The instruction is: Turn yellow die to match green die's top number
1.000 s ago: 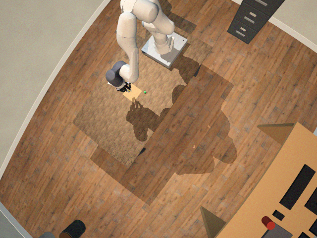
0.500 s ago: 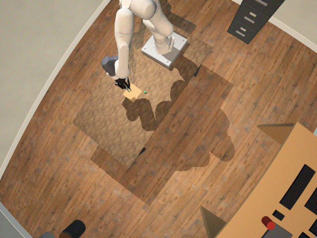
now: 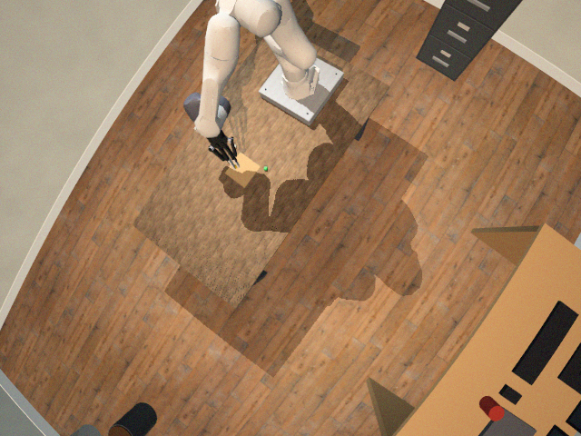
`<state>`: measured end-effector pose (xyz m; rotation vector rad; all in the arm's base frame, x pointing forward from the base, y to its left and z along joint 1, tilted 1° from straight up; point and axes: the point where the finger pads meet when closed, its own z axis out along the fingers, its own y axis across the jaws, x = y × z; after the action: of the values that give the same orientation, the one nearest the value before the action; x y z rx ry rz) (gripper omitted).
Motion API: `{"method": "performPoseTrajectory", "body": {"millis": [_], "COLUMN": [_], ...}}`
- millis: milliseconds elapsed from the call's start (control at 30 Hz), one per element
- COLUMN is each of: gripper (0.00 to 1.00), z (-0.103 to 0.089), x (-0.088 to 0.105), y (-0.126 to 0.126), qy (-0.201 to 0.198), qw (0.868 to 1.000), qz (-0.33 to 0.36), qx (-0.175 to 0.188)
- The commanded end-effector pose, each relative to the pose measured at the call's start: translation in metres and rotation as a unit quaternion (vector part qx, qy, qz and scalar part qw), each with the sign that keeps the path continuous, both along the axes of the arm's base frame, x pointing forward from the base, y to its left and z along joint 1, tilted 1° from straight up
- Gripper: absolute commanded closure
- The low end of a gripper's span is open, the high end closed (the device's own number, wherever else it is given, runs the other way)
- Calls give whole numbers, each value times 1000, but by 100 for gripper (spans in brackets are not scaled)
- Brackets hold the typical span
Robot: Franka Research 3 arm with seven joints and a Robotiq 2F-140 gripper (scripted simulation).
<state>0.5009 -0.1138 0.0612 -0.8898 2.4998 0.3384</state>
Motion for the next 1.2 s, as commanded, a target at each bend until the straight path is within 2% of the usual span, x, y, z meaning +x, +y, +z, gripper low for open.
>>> {"method": "performPoseTrajectory", "body": {"millis": [0,367,467,500,567,833,1167], "gripper": [93,93,93,93,93,93,93], "z": [-2,-3,-3,-5,-5,-6,-7], "x": [-3,-5,-5,-7,-7,-9,-10], "y": [3,0,0,-1,-2,-5,-6], "qy": [-56,-118,-124,-142,-159,-209,-217], "qw": [996,989,988,984,980,964,961], "qz": [66,62,61,61,59,55,54], "qx": [7,66,70,91,107,156,162]}}
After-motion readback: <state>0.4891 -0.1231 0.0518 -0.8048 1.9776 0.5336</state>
